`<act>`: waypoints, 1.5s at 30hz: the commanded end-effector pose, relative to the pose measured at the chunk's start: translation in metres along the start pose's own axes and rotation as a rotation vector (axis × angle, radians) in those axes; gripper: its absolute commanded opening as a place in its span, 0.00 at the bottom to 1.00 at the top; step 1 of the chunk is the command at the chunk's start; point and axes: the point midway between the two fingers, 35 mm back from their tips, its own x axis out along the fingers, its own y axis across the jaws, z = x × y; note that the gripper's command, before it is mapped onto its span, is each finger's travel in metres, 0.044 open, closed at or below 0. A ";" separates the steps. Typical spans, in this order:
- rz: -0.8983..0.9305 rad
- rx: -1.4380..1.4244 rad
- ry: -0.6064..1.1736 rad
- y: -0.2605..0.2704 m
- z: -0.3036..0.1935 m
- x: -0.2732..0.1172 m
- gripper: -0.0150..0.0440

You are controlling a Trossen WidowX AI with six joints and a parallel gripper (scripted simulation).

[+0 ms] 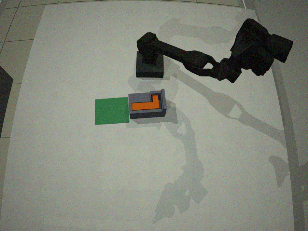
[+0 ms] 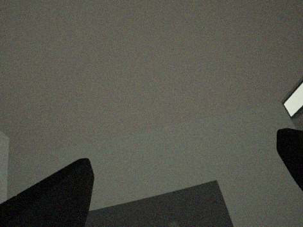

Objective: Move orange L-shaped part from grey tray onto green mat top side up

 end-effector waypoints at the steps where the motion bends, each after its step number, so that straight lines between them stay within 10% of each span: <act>1: -0.006 0.010 0.004 -0.002 -0.002 0.001 0.89; 9: -0.099 0.132 -0.043 -0.046 -0.035 -0.029 0.56; 45: -0.293 0.885 -0.070 -0.137 -0.259 -0.063 0.56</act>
